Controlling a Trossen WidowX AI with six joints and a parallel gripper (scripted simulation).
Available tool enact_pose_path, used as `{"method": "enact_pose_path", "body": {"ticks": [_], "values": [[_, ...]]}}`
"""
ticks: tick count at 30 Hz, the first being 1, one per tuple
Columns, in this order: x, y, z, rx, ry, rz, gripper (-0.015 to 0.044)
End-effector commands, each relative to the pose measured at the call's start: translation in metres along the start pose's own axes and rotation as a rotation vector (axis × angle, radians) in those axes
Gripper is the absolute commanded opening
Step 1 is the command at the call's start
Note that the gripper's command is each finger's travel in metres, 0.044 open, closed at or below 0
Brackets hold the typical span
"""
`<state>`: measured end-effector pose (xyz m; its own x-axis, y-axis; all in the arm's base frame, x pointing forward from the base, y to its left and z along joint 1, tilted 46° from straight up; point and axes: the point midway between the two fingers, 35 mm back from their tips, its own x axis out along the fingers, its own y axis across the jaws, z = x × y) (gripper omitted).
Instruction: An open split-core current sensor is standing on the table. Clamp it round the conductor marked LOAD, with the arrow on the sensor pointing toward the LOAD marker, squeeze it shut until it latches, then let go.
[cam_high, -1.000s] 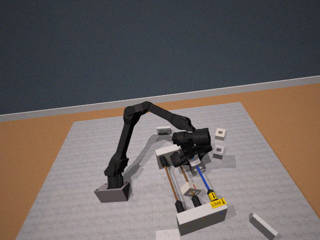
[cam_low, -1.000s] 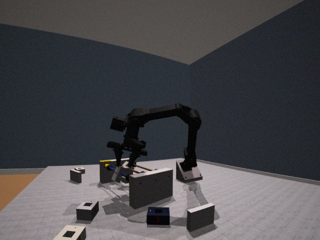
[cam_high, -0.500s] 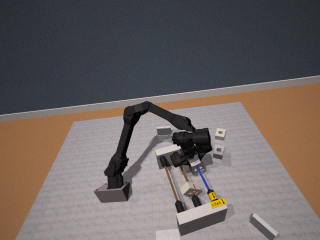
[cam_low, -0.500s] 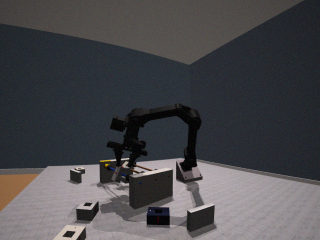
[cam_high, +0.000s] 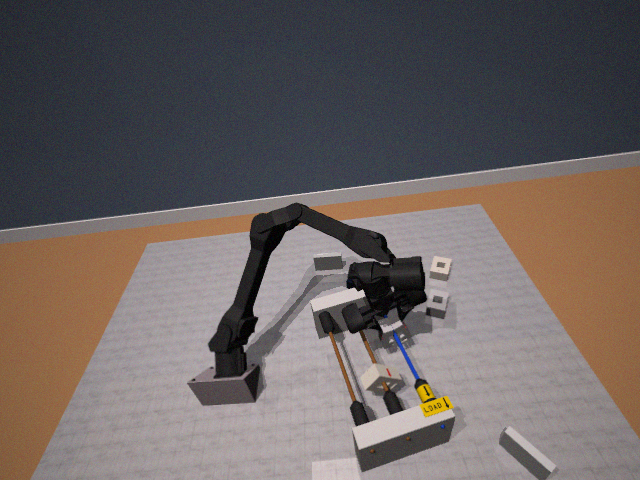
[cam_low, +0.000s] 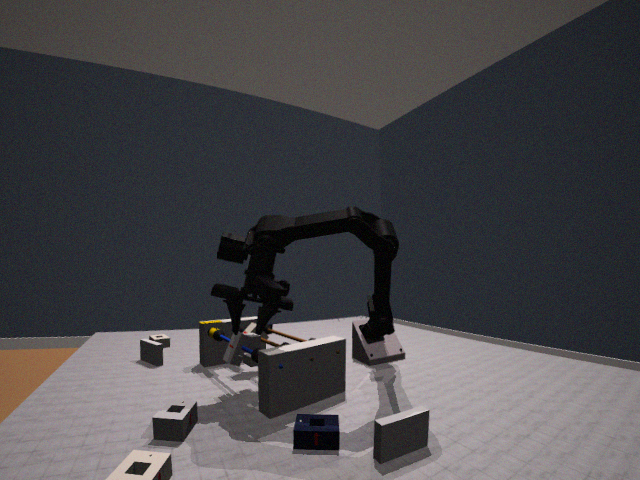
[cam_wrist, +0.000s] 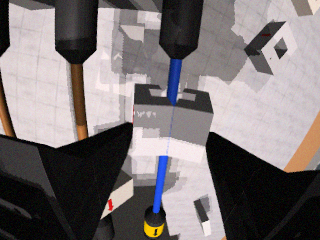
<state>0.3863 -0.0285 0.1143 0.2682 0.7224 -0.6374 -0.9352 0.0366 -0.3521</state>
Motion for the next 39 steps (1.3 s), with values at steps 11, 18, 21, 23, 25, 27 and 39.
{"method": "enact_pose_path", "body": {"ticks": [11, 18, 21, 23, 25, 27, 39], "values": [[0.0037, -0.0096, 0.0003, -0.004, 0.001, 0.142, 0.0000], [0.0040, -0.0106, 0.0008, 0.000, -0.002, 0.170, 0.0026], [0.0040, -0.0106, 0.0008, 0.000, -0.002, 0.170, 0.0105], [0.0040, -0.0106, 0.0008, 0.000, -0.002, 0.170, 0.0157], [0.0040, -0.0106, 0.0008, 0.000, -0.002, 0.170, 0.0210], [0.0040, -0.0106, 0.0008, 0.000, -0.002, 0.170, 0.0263], [0.0040, -0.0106, 0.0008, 0.000, -0.002, 0.170, 0.0440]]}}
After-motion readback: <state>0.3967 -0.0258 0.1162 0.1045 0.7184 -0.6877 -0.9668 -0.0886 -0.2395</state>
